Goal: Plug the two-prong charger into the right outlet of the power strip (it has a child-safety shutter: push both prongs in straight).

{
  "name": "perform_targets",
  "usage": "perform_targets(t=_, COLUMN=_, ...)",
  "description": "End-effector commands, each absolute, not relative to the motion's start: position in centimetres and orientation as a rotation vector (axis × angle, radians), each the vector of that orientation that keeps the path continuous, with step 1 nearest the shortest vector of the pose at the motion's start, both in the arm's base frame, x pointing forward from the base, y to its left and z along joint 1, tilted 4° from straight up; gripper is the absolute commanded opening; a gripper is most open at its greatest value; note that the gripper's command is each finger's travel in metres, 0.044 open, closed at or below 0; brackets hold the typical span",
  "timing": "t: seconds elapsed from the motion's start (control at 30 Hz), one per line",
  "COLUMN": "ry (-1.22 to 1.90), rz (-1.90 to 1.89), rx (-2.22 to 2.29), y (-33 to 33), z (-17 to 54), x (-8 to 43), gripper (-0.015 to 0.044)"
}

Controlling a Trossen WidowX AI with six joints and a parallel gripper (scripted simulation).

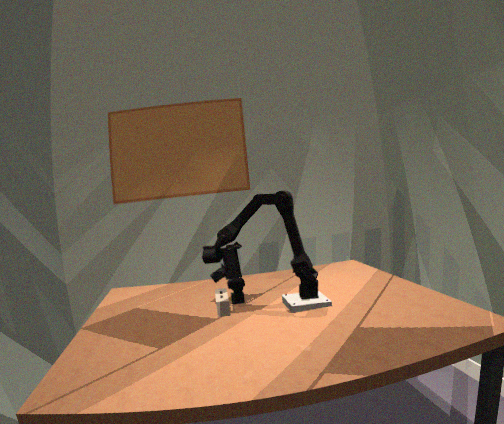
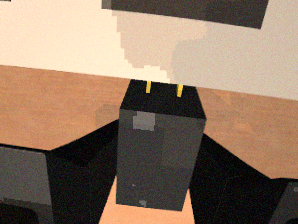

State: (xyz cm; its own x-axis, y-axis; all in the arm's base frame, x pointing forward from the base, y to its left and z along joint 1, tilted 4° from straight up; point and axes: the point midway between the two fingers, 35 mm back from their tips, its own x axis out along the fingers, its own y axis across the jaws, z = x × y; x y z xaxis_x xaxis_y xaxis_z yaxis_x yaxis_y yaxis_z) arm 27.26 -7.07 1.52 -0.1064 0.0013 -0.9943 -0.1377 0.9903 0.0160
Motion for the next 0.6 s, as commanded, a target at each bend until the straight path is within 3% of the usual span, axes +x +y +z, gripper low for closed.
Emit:
perform_targets(t=0.0, ry=1.673, rz=0.117, rx=-0.099, y=-7.02, z=1.57, x=27.49, gripper=0.0)
perform_targets(t=0.57, ry=1.673, rz=0.117, rx=-0.099, y=-6.96, z=1.54, x=27.97, gripper=0.0)
